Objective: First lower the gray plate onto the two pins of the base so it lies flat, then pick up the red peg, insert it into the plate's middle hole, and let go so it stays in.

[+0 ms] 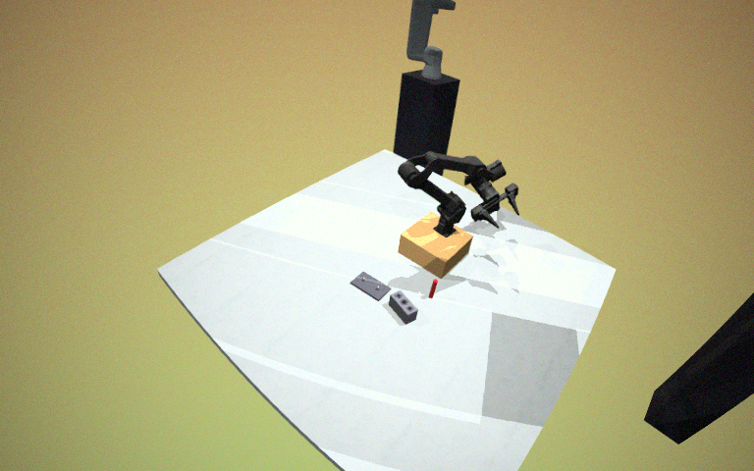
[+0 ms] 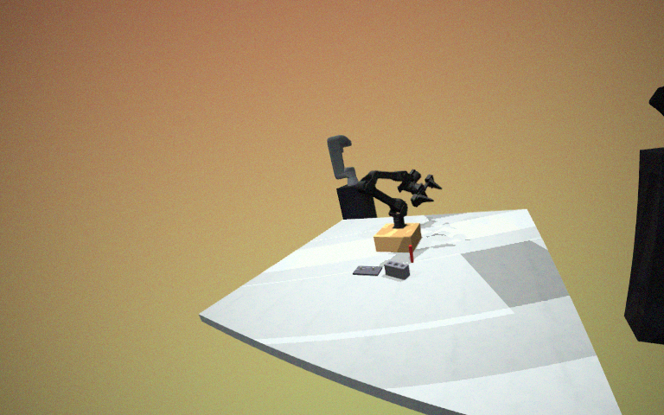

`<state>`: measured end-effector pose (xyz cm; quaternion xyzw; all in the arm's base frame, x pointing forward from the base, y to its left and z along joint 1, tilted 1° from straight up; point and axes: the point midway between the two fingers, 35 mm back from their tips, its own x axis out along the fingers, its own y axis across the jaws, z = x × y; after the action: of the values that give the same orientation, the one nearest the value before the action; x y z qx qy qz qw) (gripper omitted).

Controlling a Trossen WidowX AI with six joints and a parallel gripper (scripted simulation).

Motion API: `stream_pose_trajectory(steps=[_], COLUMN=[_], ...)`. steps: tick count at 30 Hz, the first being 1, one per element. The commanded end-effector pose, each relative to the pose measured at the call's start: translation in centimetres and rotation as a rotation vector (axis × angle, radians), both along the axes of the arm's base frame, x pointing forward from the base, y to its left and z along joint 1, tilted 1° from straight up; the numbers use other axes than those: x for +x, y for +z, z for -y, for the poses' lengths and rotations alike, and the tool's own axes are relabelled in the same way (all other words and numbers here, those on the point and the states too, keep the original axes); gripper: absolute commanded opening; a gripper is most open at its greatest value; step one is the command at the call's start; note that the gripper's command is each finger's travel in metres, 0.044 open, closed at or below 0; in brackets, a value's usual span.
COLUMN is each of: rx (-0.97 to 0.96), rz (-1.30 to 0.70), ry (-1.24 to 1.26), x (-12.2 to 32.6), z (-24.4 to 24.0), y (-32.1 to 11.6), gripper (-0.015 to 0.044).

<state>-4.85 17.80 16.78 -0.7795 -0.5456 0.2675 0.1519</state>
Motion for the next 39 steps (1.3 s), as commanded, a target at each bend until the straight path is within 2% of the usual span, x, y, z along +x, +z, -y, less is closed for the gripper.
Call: stream_pose_trajectory(steps=[1, 2, 10, 20, 31, 39], rx=[0.0, -0.004, -0.162, -0.327, -0.401, -0.363], rz=[0.0, -0.002, -0.104, -0.339, -0.715, -1.012], ry=[0.0, -0.006, -0.305, -0.742, -1.233, -1.566], x=[0.0, 0.1, 3.2, 9.2, 18.5, 26.8], z=[0.0, -0.1, -2.4, -5.0, -5.7, -3.3], y=[0.0, 0.0, 0.2, -0.3, -1.8, -3.1], gripper=[0.0426, 0.044, 0.044, 0.044, 0.044, 0.044])
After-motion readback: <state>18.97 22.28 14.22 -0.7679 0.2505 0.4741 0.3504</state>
